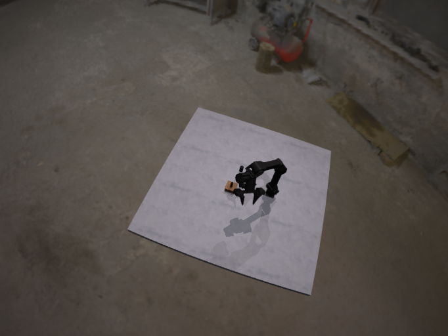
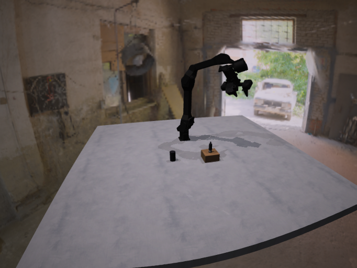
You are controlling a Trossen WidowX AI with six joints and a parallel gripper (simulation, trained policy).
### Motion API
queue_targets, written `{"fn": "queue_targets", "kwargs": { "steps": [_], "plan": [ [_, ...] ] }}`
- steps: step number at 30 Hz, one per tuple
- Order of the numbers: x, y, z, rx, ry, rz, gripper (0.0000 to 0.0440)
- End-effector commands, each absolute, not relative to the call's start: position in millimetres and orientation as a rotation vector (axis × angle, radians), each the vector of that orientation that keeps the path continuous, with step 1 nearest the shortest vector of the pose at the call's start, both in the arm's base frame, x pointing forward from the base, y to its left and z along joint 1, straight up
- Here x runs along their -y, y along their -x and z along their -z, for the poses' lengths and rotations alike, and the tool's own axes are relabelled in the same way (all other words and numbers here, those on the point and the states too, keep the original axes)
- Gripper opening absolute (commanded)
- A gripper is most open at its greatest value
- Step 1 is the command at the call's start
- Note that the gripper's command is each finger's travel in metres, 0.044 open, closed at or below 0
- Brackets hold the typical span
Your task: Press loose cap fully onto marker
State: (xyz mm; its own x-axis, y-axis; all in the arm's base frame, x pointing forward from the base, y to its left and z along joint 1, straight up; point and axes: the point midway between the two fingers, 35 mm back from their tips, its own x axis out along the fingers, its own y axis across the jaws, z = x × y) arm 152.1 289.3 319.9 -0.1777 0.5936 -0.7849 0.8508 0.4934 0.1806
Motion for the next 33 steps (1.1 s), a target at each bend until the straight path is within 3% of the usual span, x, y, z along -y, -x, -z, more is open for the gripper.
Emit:
{"fn": "queue_targets", "kwargs": {
  "steps": [1, 33],
  "plan": [
    [-280.0, -163.8, -319.5, -1.868, -1.224, 0.398, 0.0341],
    [-204.6, -249.2, -313.5, -1.680, -1.443, 0.538, 0.0338]
  ]
}}
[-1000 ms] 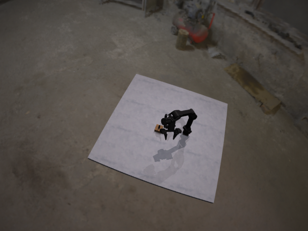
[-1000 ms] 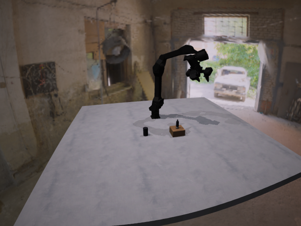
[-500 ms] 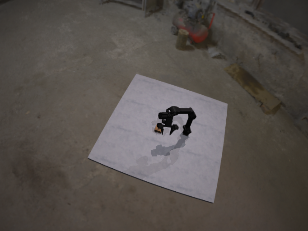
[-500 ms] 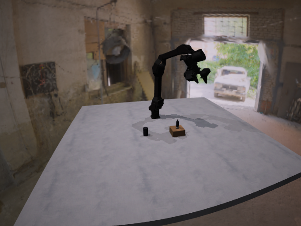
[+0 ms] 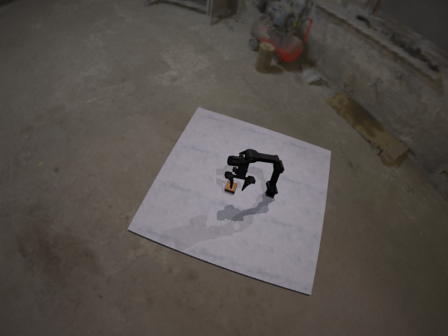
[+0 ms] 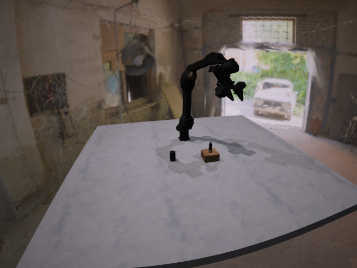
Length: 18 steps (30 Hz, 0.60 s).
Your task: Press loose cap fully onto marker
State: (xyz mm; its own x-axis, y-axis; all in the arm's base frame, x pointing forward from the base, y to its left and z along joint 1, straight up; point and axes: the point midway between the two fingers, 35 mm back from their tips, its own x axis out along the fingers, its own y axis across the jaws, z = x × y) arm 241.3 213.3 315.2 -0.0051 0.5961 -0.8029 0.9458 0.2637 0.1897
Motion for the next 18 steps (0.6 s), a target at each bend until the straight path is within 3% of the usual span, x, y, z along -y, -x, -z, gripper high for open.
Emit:
{"fn": "queue_targets", "kwargs": {
  "steps": [1, 18],
  "plan": [
    [-202.0, -251.5, -313.1, -1.674, -1.450, 0.542, 0.0338],
    [-155.8, -286.2, -305.9, -1.556, -1.545, 0.621, 0.0337]
  ]
}}
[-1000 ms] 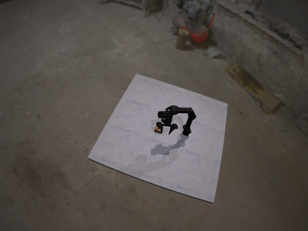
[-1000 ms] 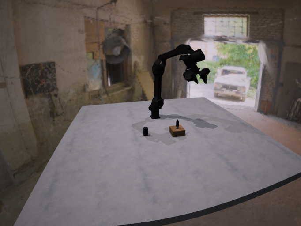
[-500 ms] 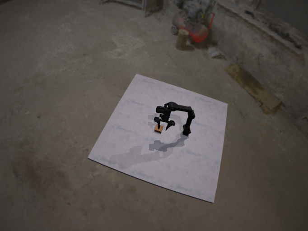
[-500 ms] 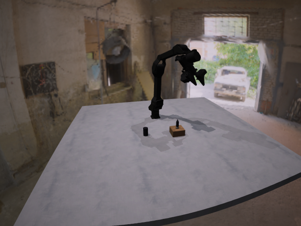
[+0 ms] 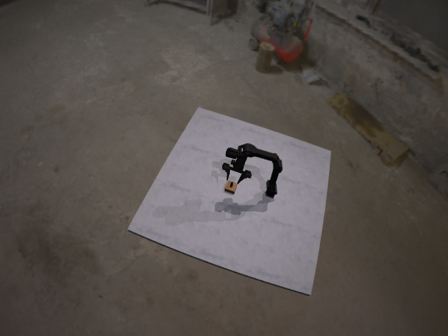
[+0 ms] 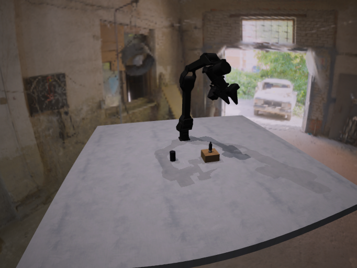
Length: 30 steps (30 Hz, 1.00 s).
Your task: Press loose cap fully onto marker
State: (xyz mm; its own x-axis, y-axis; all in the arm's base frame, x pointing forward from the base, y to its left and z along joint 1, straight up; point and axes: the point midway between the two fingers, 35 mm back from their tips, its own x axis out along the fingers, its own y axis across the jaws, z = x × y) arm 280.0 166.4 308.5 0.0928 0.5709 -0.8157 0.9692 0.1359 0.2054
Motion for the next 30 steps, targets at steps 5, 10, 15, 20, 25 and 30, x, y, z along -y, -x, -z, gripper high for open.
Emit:
{"fn": "queue_targets", "kwargs": {
  "steps": [5, 10, 15, 20, 25, 30],
  "plan": [
    [-141.4, -294.6, -303.5, -1.520, -1.570, 0.647, 0.0337],
    [-126.7, -302.1, -300.9, -1.484, -1.592, 0.675, 0.0336],
    [-111.8, -308.7, -298.2, -1.449, -1.612, 0.703, 0.0335],
    [-97.1, -314.5, -295.3, -1.414, -1.630, 0.733, 0.0335],
    [-82.6, -319.4, -292.2, -1.381, -1.645, 0.763, 0.0334],
    [-68.4, -323.5, -289.0, -1.349, -1.657, 0.793, 0.0334]
  ]
}}
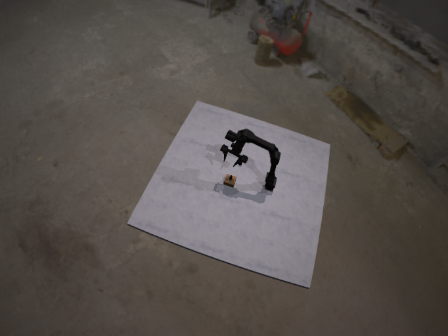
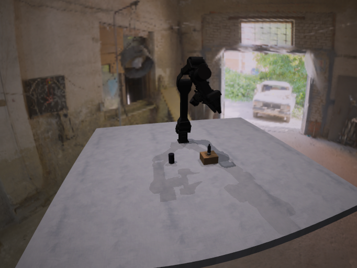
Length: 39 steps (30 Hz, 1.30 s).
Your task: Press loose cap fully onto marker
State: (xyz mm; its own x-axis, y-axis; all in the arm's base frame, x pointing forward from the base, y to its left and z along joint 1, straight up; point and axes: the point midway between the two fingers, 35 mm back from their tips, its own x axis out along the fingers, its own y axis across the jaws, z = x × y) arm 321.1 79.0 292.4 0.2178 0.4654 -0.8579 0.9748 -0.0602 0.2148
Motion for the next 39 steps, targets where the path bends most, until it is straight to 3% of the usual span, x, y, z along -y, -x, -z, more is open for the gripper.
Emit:
{"fn": "queue_targets", "kwargs": {
  "steps": [1, 39],
  "plan": [
    [-65.6, -324.3, -288.3, -1.343, -1.659, 0.800, 0.0334],
    [25.1, -332.7, -246.4, -1.192, -1.660, 1.078, 0.0328]
  ]
}}
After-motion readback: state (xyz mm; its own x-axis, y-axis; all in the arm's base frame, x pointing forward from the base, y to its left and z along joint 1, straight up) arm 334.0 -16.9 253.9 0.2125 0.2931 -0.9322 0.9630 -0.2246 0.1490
